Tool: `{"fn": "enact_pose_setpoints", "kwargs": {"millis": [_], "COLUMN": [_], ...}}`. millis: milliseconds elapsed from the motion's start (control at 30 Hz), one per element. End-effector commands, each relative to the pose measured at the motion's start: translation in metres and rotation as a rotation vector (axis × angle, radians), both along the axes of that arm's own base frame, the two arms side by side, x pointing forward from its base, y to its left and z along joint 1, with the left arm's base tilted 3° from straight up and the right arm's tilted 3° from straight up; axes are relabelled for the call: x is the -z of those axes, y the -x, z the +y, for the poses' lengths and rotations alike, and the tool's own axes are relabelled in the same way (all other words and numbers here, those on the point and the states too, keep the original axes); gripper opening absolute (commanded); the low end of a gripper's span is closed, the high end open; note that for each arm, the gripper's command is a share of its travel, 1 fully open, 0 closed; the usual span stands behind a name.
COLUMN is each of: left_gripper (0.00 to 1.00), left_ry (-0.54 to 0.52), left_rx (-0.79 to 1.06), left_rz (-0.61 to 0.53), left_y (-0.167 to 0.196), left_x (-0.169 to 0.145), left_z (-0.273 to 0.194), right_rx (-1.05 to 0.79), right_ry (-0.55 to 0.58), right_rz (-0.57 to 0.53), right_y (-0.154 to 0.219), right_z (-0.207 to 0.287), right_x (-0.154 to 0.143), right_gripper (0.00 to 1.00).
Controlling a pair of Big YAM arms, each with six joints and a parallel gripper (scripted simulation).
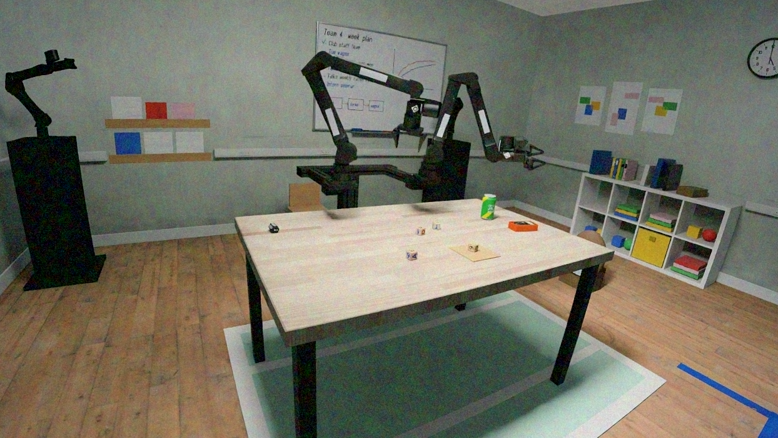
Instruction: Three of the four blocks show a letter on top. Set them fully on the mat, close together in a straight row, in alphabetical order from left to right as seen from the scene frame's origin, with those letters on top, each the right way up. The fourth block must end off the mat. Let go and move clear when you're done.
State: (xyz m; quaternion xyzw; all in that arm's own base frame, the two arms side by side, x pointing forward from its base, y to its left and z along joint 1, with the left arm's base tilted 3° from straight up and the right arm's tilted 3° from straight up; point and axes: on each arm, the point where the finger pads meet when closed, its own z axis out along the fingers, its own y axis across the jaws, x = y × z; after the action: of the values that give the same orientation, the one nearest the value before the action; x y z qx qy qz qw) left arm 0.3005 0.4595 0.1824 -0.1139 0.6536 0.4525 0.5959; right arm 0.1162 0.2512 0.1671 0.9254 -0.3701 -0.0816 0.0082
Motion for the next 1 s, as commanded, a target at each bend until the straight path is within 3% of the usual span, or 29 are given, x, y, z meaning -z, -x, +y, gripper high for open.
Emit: {"fn": "enact_pose_setpoints", "kwargs": {"millis": [0,567,967], "left_gripper": [1.0,1.0,1.0], "left_ry": [-0.018,-0.018,-0.061], "left_rx": [-0.008,-0.008,0.148], "left_rz": [-0.015,-0.015,0.149], "left_y": [0.002,0.002,0.016], "left_x": [-0.01,-0.01,0.009], "left_z": [0.004,0.004,-0.043], "right_rx": [-0.009,-0.009,0.389], "right_ry": [-0.02,-0.02,-0.197], "right_rz": [-0.008,-0.008,-0.027], "right_y": [0.0,0.0,-0.03], "right_z": [0.004,0.004,-0.001], "right_x": [-0.005,-0.005,0.054], "right_gripper": [1.0,1.0,1.0]}}
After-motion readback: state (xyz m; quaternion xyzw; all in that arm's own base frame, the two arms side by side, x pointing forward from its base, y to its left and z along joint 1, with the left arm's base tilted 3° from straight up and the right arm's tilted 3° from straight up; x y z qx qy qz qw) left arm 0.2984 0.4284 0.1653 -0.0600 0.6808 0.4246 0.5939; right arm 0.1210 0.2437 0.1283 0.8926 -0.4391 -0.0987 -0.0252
